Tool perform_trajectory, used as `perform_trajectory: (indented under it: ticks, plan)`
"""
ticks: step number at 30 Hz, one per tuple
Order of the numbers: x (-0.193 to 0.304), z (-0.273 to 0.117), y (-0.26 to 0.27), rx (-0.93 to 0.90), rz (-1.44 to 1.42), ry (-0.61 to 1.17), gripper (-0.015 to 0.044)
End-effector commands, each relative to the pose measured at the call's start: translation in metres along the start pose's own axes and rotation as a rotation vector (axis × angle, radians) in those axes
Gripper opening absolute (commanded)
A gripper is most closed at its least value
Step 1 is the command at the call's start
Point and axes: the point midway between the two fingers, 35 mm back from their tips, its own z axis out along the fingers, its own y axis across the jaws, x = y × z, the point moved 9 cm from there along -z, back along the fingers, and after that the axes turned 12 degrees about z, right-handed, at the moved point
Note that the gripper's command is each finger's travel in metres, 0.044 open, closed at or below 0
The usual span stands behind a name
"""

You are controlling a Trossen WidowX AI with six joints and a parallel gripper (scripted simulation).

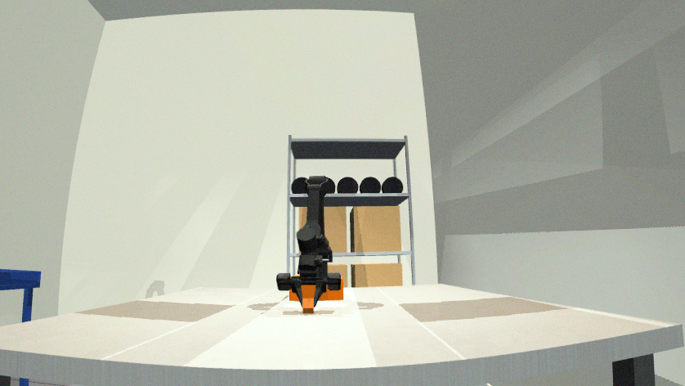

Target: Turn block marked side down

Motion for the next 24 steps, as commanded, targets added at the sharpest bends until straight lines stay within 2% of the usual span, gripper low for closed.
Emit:
perform_trajectory:
  ticks: [1, 24]
  plan:
    - [0.010, 0.006, -0.002, -0.015, 0.005, -0.054, 0.0000]
    - [0.049, 0.002, -0.009, -0.079, 0.002, -0.349, 0.0000]
